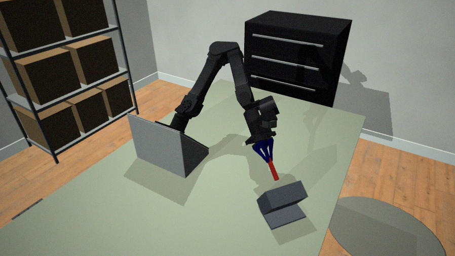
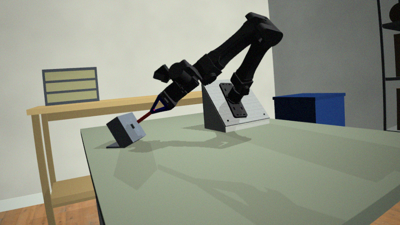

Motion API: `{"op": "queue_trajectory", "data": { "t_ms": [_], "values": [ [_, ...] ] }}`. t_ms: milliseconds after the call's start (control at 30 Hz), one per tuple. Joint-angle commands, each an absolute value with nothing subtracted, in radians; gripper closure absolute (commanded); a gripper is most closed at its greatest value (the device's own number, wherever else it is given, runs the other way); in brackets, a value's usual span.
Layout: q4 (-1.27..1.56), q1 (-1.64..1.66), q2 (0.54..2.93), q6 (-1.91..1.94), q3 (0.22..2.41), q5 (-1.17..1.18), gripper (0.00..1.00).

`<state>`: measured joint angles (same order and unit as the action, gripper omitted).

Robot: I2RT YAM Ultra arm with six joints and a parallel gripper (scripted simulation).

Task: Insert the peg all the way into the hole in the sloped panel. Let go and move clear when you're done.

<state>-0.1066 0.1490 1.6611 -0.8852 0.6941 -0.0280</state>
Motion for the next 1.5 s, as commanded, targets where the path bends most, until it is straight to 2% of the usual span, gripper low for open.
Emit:
{"op": "queue_trajectory", "data": {
  "t_ms": [0,1100,1467],
  "values": [
    [-0.139,0.117,1.666,-0.935,0.7,-0.013,1.0],
    [-0.256,0.101,1.733,-1.044,0.652,-0.025,1.0],
    [-0.209,0.1,1.703,-1.043,0.67,-0.026,1.0]
  ]
}}
